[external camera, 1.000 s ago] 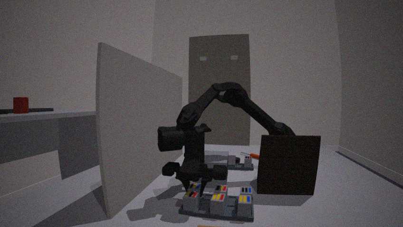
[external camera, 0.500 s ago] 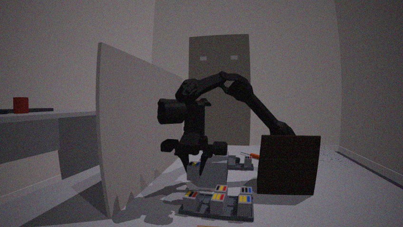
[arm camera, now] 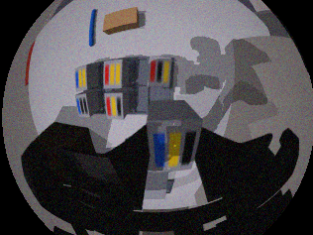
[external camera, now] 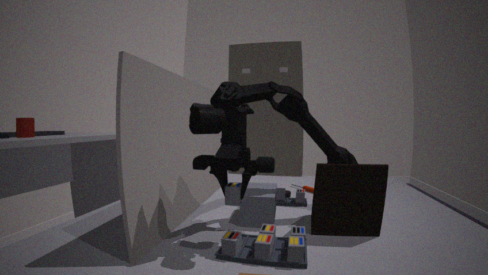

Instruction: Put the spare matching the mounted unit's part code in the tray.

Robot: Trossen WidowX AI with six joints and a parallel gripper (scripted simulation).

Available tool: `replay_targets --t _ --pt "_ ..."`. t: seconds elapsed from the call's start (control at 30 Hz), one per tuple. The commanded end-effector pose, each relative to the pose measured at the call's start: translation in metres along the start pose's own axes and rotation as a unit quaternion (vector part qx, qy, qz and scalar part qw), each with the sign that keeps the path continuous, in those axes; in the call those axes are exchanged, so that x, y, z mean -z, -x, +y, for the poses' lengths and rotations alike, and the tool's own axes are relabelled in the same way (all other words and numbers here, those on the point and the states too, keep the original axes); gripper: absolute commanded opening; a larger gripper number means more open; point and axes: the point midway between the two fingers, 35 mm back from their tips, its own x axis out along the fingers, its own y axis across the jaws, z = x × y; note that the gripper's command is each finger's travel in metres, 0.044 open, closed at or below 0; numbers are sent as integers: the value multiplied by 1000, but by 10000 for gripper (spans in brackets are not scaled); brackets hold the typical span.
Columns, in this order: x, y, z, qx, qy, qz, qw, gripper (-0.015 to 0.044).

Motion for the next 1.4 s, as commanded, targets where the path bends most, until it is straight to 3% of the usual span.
replay_targets --t 0.0,0.3,0.87,1.37 --pt "-1 18 0 -1 -2 -1 1000 0" --pt "13 27 -6 -3 1 -4 1000 0" --pt "131 35 -38 5 11 -23 1000 0" --pt "250 33 -33 6 7 -15 1000 0"
